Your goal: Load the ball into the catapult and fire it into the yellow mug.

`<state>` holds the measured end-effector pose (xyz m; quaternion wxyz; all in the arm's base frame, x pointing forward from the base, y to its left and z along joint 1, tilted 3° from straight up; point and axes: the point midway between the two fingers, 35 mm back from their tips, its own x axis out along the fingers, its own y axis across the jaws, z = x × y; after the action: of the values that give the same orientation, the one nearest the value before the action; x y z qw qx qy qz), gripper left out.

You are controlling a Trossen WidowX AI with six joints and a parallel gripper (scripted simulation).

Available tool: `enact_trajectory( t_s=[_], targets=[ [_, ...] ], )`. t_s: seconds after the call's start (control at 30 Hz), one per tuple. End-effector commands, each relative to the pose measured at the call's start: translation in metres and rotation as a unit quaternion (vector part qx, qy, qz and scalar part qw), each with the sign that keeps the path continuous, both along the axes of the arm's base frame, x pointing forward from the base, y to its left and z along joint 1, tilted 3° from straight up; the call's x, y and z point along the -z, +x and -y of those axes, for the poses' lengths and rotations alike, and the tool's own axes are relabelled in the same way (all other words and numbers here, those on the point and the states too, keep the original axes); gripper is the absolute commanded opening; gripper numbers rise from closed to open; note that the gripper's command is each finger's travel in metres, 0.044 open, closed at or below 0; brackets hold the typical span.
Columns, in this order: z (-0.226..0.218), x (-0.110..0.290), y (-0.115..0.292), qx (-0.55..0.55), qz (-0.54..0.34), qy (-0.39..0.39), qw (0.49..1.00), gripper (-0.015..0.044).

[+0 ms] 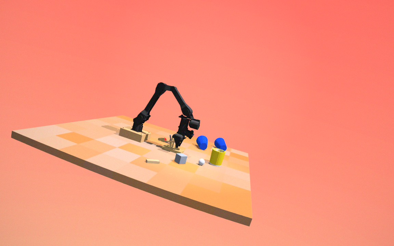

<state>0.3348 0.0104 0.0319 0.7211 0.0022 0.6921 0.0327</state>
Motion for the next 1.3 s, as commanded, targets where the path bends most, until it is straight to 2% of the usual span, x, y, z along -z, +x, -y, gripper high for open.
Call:
enact_trajectory(
  t_s=[0.0,0.07,0.13,0.23,0.3,0.37,0.6,0.77,1.27],
  targets=[
    [0.000,-0.001,0.000,0.000,0.001,0.000,1.000,0.0341],
    [0.001,-0.011,0.002,0.000,0.001,0.000,1.000,0.0394],
    [0.002,-0.041,0.003,0.000,0.001,0.000,1.000,0.0440],
    [0.004,-0.089,-0.002,0.000,0.001,0.000,1.000,0.0440],
    [0.005,-0.100,-0.004,0.000,0.001,0.000,1.000,0.0440],
    [0.004,-0.086,0.001,0.003,0.006,0.000,1.000,0.0440],
    [0.004,-0.092,-0.006,0.003,0.004,-0.001,1.000,0.0440],
    [0.002,-0.048,-0.004,0.003,0.004,-0.001,1.000,0.0440],
    [0.001,-0.031,-0.002,0.003,0.004,-0.001,1.000,0.0440]
  ],
)
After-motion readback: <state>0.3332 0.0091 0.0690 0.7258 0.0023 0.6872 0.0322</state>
